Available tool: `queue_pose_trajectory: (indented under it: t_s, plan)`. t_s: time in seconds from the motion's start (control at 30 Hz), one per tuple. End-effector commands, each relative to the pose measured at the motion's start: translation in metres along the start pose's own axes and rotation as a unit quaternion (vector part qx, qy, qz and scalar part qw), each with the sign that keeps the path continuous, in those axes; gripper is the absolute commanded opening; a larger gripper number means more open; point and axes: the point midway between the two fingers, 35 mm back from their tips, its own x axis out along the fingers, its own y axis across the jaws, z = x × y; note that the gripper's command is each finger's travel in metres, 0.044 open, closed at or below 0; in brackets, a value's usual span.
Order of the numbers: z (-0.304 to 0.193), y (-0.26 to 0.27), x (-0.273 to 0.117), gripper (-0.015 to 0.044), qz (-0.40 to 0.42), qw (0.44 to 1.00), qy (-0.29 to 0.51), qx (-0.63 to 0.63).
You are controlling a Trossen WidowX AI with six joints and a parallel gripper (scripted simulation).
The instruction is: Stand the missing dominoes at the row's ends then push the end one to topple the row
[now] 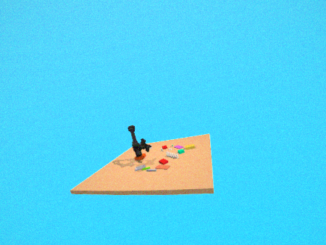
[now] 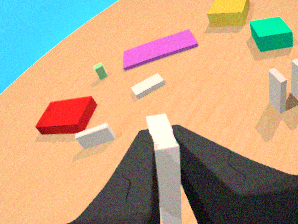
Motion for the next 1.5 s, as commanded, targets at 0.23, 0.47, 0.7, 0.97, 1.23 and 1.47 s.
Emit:
queue_pose_trajectory:
  t_s: [0.23,0.47,0.7,0.97,1.23,1.47]
  plan:
    - [0.005,-0.013,-0.016,0.0023,-0.133,0.984,-0.109,-0.045]
    - [0.006,-0.023,-0.029,0.0023,-0.226,0.96,-0.146,-0.081]
    - [0.006,-0.026,-0.034,0.0023,-0.259,0.949,-0.153,-0.093]
    - [0.006,-0.026,-0.034,0.0023,-0.259,0.949,-0.153,-0.093]
    - [0.006,-0.026,-0.034,0.0023,-0.259,0.949,-0.153,-0.093]
    - [-0.009,-0.029,-0.029,0.0023,-0.256,0.95,-0.15,-0.097]
